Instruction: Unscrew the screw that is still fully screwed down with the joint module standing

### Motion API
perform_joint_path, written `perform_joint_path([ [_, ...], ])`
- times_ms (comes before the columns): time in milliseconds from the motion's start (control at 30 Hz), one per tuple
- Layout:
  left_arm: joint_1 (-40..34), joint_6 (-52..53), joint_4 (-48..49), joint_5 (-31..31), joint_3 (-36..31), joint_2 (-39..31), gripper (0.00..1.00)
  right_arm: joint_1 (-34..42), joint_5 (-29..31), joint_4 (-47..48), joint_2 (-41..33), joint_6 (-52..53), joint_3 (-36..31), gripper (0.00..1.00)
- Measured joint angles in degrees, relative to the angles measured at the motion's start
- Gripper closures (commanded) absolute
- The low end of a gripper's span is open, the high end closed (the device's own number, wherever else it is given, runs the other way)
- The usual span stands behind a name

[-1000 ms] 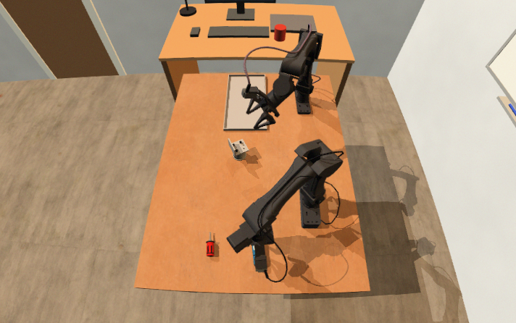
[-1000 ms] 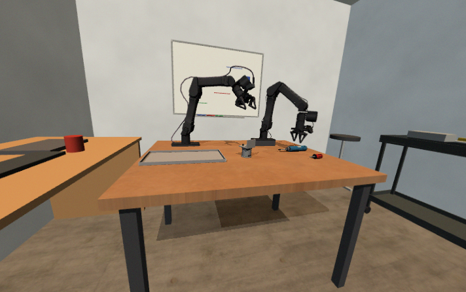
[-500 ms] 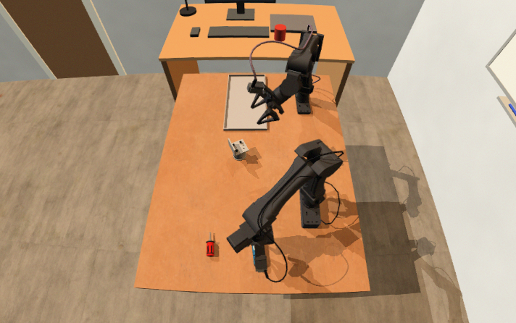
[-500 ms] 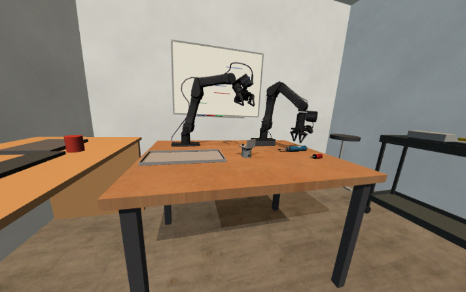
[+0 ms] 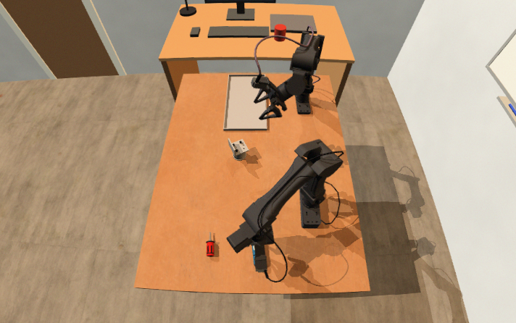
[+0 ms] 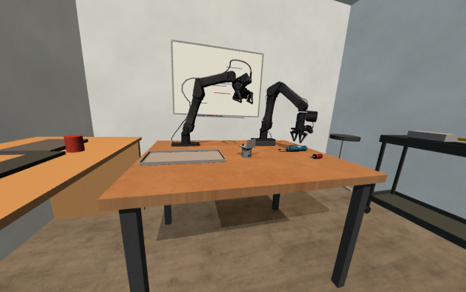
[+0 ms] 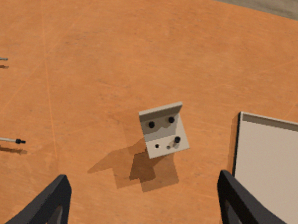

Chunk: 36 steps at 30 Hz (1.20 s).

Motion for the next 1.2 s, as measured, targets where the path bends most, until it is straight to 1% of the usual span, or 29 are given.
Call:
perform_joint_path([
  [967,-0.09,0.04,-0.02,-0.11,0.0,0.0,0.35,0.02,0.15,-1.14,0.39,0.46,0.2,0.14],
  [1033,-1.31,0.37,-0.22,-0.44,0.07,0.0,0.35,0.02,0.15,-1.14,0.39,0.46,0.2,0.14],
  [1200,-7.8,2.01,-1.09,-1.07,2.08,-0.55,0.35,0.02,0.15,-1.14,0.39,0.46,0.2,0.14],
])
